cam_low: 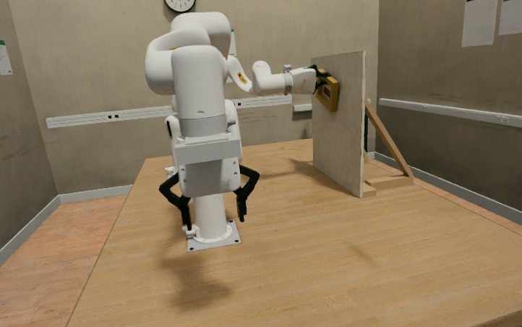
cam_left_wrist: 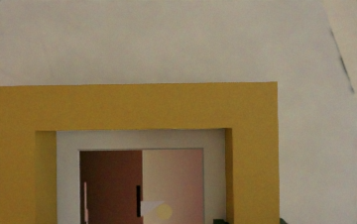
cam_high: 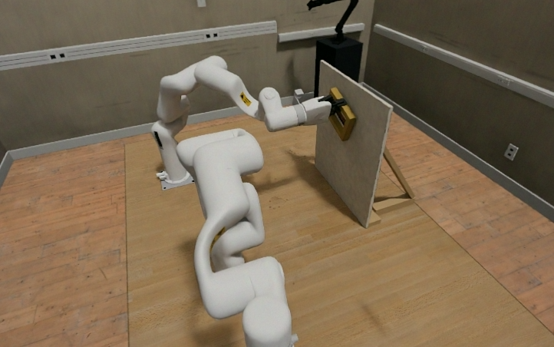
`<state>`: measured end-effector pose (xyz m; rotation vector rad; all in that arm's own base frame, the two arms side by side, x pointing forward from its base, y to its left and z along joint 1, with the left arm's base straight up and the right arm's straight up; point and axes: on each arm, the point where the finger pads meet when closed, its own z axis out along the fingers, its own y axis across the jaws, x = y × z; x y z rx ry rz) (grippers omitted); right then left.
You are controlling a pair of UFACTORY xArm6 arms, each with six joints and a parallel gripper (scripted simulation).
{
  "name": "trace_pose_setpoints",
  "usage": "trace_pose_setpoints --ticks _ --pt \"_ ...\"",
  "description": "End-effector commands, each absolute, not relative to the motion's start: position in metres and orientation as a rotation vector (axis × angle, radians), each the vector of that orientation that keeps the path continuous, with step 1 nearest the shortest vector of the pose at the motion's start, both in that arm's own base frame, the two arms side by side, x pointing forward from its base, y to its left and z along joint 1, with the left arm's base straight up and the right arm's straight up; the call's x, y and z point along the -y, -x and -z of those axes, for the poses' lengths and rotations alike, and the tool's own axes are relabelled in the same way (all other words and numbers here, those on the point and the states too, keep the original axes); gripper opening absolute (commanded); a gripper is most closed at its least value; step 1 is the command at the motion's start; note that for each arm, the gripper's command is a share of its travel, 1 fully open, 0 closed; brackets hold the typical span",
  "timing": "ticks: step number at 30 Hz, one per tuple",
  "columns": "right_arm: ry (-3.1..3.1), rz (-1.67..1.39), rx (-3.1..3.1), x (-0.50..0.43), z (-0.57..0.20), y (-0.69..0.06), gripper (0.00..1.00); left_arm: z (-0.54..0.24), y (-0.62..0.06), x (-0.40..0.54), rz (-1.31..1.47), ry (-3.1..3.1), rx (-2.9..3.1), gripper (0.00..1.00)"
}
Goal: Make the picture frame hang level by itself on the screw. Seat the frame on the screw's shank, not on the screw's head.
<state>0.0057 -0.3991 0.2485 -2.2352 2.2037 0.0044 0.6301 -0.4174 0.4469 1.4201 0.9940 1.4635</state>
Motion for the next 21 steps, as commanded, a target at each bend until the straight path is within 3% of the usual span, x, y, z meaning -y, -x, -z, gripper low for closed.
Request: trace_pose_setpoints --ticks 1,21 --pt "2.237 0.0 -2.206 0.4 -0.25 -0.0057 1.0 -0.4513 -0.63 0.4167 -1.458 -1.407 -0.998 0.0" --pt "2.237 0.0 -2.206 0.4 -0.25 -0.0057 1.0 -0.4533 -0.63 0.4132 -1.408 -1.355 -1.041 0.0"
